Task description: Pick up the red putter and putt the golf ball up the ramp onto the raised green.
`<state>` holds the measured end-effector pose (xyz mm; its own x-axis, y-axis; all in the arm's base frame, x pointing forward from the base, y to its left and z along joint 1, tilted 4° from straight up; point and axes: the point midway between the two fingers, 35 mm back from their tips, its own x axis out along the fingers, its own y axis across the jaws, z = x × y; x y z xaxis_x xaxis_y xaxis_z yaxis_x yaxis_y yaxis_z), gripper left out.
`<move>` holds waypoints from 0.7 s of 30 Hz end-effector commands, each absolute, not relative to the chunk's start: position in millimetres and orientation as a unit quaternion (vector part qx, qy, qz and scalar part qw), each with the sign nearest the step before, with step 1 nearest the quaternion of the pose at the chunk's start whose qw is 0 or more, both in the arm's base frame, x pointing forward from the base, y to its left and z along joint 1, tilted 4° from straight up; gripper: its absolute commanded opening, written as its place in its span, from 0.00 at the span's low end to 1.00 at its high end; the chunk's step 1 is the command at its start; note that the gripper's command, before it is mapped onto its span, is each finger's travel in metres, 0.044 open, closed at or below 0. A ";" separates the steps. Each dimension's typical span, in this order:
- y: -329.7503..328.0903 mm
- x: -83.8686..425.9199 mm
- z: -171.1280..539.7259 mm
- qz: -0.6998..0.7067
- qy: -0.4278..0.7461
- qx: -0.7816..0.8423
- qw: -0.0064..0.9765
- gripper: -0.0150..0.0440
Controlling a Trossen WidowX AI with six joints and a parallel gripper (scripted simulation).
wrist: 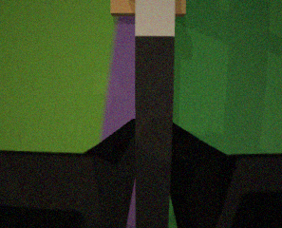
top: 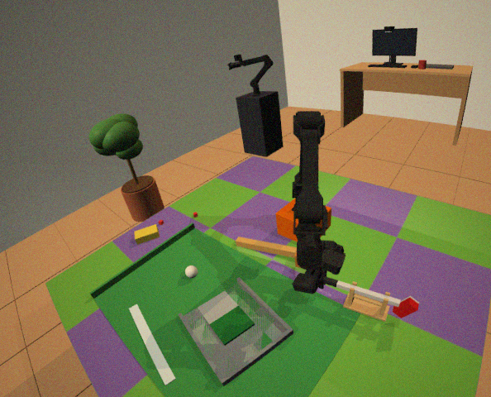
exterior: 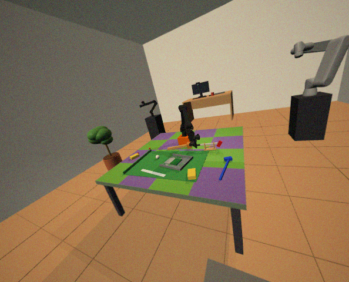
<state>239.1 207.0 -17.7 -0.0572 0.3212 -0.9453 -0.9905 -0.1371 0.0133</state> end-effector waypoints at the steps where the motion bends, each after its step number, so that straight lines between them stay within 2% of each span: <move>1: 207.2 239.4 -17.2 0.616 0.385 -0.434 0.532 0.25; 6: 207.5 242.4 -0.3 0.616 0.385 -0.434 0.532 0.25; 16: 201.4 243.1 77.0 0.616 0.385 -0.434 0.532 0.25; 21: 200.5 242.4 82.4 0.616 0.385 -0.434 0.532 0.25</move>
